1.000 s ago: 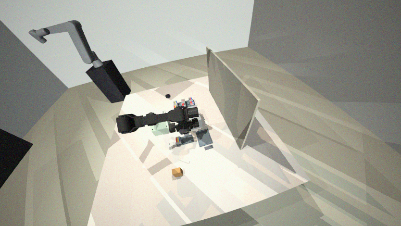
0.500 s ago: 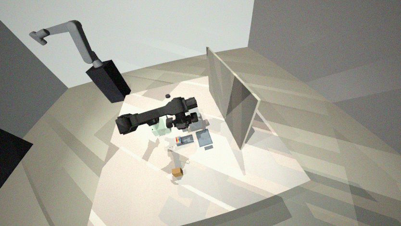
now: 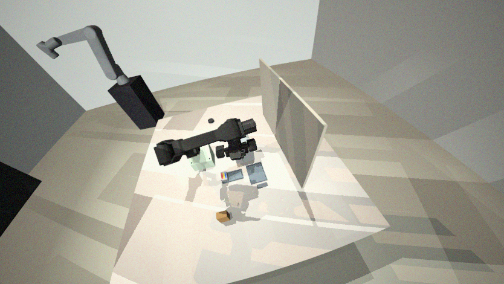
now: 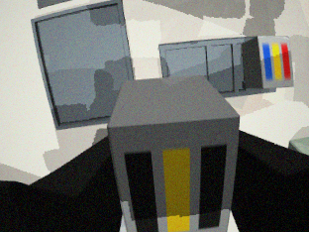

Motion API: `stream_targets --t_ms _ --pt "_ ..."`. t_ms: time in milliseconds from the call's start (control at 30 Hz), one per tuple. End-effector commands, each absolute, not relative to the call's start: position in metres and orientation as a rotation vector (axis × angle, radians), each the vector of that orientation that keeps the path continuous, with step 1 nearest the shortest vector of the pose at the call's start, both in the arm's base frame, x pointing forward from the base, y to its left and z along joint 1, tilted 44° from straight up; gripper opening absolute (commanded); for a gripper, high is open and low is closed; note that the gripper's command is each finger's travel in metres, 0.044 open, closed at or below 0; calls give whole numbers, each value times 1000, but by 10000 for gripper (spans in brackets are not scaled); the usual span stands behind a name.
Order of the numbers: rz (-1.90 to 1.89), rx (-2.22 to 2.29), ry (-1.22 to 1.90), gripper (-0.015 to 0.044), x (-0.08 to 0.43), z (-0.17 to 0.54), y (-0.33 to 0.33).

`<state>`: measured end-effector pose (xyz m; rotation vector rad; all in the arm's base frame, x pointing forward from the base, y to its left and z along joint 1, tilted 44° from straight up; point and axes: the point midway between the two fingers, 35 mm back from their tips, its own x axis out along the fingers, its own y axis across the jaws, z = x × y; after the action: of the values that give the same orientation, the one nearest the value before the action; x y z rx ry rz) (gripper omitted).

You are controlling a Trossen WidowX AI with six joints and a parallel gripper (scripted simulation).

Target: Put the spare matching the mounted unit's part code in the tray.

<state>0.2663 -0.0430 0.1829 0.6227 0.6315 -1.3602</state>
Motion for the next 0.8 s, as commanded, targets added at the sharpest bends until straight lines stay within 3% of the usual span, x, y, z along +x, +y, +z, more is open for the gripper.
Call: stream_targets --t_ms 0,400,767 --pt "-1354 627 629 0 287 187 -41" --pt "-1355 621 629 0 336 187 -39" --pt "-1355 621 630 0 339 185 -40"
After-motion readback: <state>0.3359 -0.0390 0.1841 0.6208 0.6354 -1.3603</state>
